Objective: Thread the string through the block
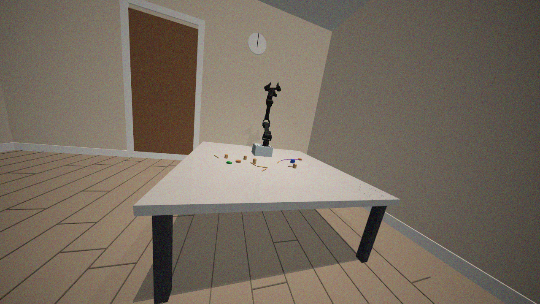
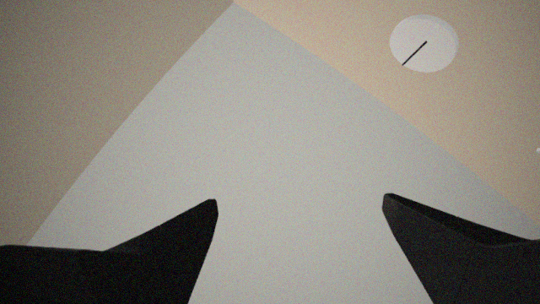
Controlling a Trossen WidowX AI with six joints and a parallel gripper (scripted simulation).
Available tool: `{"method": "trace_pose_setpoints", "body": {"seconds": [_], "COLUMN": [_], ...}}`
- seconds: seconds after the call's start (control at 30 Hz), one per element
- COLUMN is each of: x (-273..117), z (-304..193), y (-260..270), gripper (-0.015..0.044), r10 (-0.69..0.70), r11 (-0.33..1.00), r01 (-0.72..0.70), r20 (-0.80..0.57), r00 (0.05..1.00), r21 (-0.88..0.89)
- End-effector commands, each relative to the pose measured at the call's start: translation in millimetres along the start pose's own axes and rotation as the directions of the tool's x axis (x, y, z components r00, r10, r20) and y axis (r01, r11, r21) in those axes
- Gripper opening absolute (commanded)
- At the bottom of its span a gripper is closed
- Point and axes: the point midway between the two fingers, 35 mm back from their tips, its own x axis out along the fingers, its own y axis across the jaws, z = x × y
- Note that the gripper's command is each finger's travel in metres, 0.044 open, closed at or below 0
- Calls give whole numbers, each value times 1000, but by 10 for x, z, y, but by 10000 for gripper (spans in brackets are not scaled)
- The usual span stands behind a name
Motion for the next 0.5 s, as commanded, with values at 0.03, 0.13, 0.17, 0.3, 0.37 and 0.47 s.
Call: {"method": "trace_pose_setpoints", "body": {"seconds": [0.03,0.13,0.17,0.3,0.37,0.47], "x": [-84,-174,-210,-379,-482,-660], "z": [-821,-1192,-1309,-1742,-1941,-2217], "y": [367,574,649,983,1160,1437], "gripper": [440,440,440,440,440,440], "r10": [93,147,166,251,295,364], "r11": [994,985,981,965,953,930], "r01": [-81,-118,-130,-199,-235,-291], "r20": [-175,-255,-279,-370,-410,-463], "r00": [980,956,946,895,863,808], "r21": [70,123,141,171,191,224]}}
